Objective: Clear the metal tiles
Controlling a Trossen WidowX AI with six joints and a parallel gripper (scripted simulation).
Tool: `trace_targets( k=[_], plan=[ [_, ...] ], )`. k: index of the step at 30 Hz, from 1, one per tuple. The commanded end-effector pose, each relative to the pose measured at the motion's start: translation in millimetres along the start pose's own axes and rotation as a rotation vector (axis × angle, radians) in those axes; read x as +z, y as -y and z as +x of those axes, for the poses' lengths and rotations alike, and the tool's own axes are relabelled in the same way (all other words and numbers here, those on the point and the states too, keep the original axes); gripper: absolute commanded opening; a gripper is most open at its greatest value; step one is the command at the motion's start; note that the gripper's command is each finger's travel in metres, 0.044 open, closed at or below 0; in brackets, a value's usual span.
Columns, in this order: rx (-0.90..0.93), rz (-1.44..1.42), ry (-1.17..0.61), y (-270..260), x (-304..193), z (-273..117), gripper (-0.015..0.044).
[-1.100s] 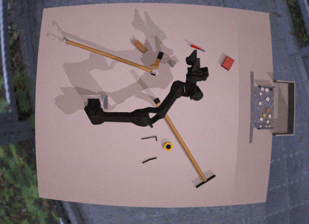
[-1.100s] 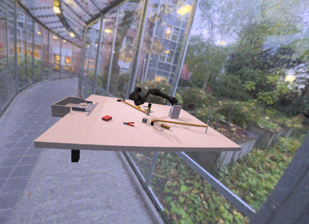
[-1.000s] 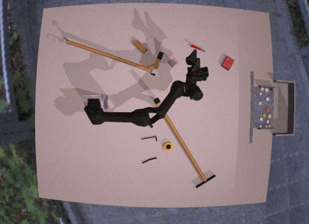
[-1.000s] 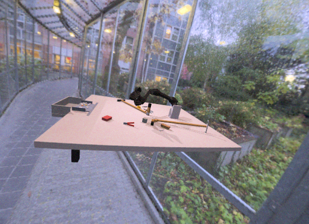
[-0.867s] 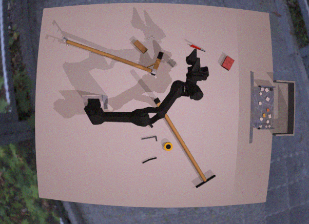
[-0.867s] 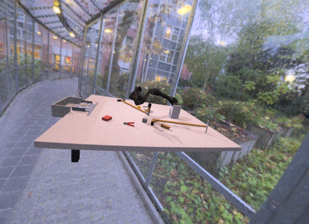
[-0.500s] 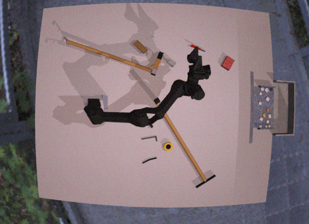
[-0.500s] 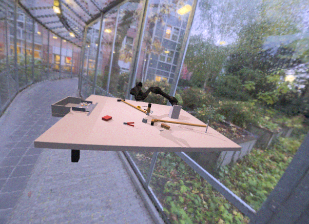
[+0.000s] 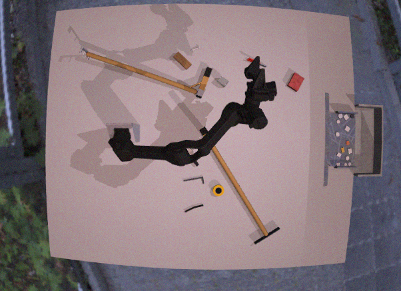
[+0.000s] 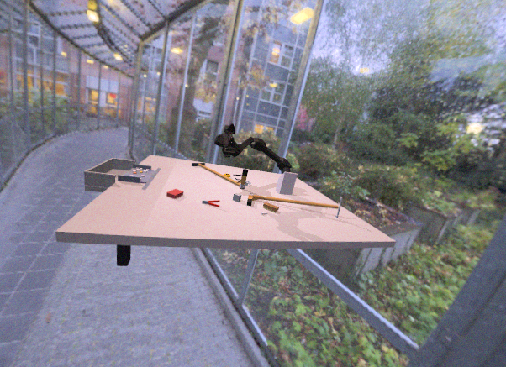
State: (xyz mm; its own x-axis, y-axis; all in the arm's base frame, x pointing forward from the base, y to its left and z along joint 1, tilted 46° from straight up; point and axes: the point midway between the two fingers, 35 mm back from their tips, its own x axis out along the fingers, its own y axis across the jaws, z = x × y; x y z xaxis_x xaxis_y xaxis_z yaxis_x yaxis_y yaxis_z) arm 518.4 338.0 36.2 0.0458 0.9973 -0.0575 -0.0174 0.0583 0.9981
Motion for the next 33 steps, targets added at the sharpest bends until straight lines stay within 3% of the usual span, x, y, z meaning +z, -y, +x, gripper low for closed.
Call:
trace_targets(
  k=[1, 33],
  plan=[
    [0.003, 0.000, 0.008, -11, 1, 6, 0.0440],
    [-0.354, 0.133, 0.428, -58, -11, 37, 0.0440]
  ],
)
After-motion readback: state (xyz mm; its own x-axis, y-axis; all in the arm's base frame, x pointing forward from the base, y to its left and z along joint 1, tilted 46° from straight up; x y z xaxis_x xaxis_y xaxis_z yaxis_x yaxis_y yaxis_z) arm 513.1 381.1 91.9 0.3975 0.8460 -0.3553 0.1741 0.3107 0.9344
